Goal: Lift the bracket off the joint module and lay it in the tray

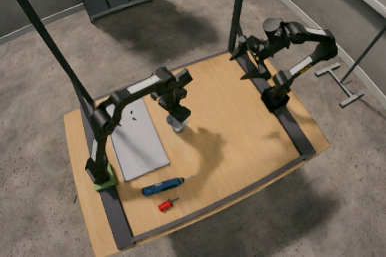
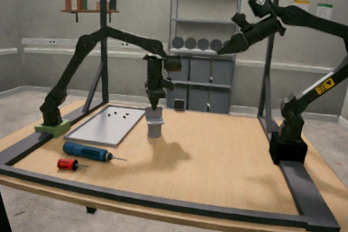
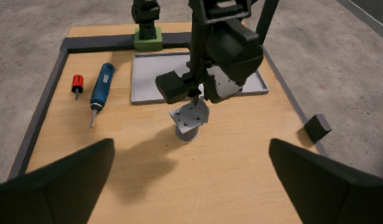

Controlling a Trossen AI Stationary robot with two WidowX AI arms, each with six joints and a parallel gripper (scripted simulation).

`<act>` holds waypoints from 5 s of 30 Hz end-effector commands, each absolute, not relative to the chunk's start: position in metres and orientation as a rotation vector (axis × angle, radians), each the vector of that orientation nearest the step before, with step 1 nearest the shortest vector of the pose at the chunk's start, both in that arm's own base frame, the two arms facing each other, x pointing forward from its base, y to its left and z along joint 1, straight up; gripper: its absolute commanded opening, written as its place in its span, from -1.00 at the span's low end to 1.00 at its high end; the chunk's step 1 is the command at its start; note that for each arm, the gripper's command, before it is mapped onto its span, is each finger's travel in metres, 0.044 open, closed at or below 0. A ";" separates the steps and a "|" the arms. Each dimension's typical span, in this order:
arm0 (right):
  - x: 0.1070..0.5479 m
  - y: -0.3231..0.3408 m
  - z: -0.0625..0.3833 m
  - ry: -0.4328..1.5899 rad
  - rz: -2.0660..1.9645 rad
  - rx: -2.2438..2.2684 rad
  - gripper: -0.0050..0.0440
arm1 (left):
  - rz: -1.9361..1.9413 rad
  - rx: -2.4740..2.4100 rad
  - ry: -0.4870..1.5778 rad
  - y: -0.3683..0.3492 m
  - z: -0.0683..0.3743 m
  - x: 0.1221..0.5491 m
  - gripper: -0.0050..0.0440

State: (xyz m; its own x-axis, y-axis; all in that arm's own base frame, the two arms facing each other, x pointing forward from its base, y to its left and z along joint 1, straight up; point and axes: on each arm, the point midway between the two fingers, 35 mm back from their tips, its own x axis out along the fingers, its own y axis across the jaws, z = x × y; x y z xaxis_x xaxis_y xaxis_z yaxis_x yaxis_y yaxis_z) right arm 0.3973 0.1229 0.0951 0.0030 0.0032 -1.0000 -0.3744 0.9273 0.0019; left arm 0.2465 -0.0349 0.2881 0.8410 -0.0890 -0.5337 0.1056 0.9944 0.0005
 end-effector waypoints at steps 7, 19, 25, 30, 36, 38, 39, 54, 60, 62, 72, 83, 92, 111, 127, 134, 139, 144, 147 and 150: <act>0.399 0.123 0.078 1.539 0.301 -0.304 -0.27 | -0.103 0.028 0.543 -0.035 0.295 0.246 1.00; 0.401 0.124 0.083 1.514 0.303 -0.297 -0.43 | -0.103 0.028 0.543 -0.035 0.295 0.246 1.00; 0.401 0.124 0.083 1.514 0.303 -0.297 -0.59 | -0.103 0.028 0.543 -0.035 0.295 0.246 1.00; 0.401 0.124 0.083 1.514 0.303 -0.297 -0.67 | -0.103 0.028 0.543 -0.035 0.295 0.246 1.00; 0.401 0.124 0.083 1.514 0.303 -0.297 -0.78 | -0.103 0.028 0.543 -0.035 0.295 0.246 1.00; 0.401 0.124 0.083 1.514 0.303 -0.297 -0.80 | -0.103 0.028 0.543 -0.035 0.295 0.246 1.00; 0.401 0.124 0.083 1.514 0.303 -0.297 -0.80 | -0.103 0.028 0.543 -0.035 0.295 0.246 1.00; 0.405 0.125 0.088 1.521 0.303 -0.298 -0.88 | -0.103 0.028 0.543 -0.035 0.295 0.246 1.00; 0.407 0.126 0.108 1.506 0.304 -0.296 -1.00 | -0.103 0.028 0.543 -0.035 0.295 0.246 1.00; 0.407 0.126 0.117 1.491 0.304 -0.294 -1.00 | -0.103 0.028 0.543 -0.035 0.295 0.246 1.00; 0.398 0.123 0.117 1.509 0.303 -0.297 -1.00 | -0.103 0.028 0.543 -0.035 0.295 0.246 1.00; 0.399 0.123 0.118 1.505 0.304 -0.296 -1.00 | -0.103 0.028 0.543 -0.035 0.295 0.246 1.00; 0.401 0.124 0.133 1.488 0.305 -0.295 -1.00 | -0.103 0.028 0.543 -0.035 0.295 0.246 1.00; 0.340 0.166 0.127 1.454 0.375 -0.304 -1.00 | -0.152 0.041 0.525 -0.065 0.272 0.349 1.00; 0.215 0.170 0.073 1.509 0.328 -0.291 -1.00 | -0.193 0.051 0.518 -0.096 0.204 0.440 1.00; 0.195 0.164 0.061 1.528 0.308 -0.291 -1.00 | -0.190 0.051 0.524 -0.096 0.199 0.443 1.00; 0.195 0.164 0.061 1.530 0.291 -0.274 -1.00 | -0.190 0.050 0.521 -0.096 0.200 0.443 1.00; 0.195 0.164 0.061 1.540 0.161 -0.142 -1.00 | -0.186 0.049 0.527 -0.094 0.198 0.440 1.00; 0.196 0.165 0.061 1.540 0.088 -0.066 -1.00 | -0.186 0.049 0.527 -0.094 0.198 0.440 1.00; 0.196 0.165 0.061 1.541 0.030 -0.008 -1.00 | -0.186 0.049 0.527 -0.094 0.198 0.440 1.00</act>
